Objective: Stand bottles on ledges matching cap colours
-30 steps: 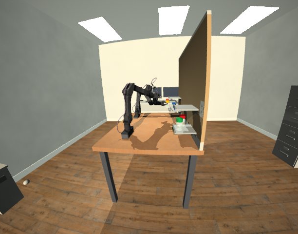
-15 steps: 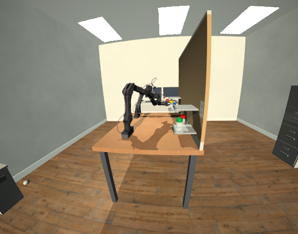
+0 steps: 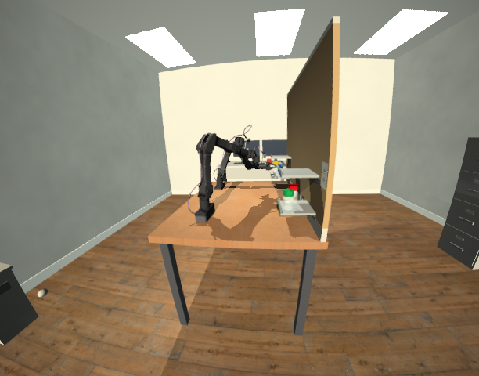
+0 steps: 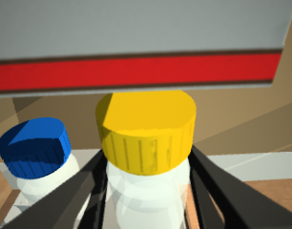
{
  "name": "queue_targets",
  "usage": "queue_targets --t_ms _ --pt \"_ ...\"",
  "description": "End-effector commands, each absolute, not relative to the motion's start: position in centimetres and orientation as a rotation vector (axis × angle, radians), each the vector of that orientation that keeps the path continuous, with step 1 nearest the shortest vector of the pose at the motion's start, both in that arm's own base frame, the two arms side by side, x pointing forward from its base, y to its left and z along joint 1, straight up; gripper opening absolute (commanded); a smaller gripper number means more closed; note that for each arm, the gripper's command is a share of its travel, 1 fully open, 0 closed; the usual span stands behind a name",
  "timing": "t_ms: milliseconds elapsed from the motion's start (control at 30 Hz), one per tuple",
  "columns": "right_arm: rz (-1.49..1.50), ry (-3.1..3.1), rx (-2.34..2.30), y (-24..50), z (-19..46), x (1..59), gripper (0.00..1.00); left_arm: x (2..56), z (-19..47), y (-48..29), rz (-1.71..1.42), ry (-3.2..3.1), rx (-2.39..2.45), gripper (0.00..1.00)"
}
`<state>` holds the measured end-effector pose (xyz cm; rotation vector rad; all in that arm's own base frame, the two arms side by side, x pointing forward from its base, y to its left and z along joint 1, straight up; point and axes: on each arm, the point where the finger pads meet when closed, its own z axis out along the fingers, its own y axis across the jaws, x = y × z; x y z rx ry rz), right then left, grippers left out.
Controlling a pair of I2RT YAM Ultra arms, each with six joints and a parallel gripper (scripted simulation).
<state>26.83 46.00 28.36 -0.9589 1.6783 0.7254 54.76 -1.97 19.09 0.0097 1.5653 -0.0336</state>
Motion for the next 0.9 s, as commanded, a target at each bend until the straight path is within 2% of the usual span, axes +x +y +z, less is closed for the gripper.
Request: queue_targets --t_ms 0,100,600,867 --pt "0.747 1.624 -0.930 46.3 30.9 27.0 0.89 55.3 22.1 -1.3 -0.031 1.491 0.009 0.51" --pt "0.747 1.624 -0.930 46.3 30.9 27.0 0.89 55.2 20.3 -0.8 -0.021 1.523 0.005 0.51" --pt "0.747 1.624 -0.930 46.3 30.9 27.0 0.89 55.0 21.5 -0.9 -0.021 1.481 0.005 0.51" --pt "0.747 1.624 -0.930 46.3 30.9 27.0 0.89 54.9 19.0 -1.8 -0.031 1.492 0.018 0.51"
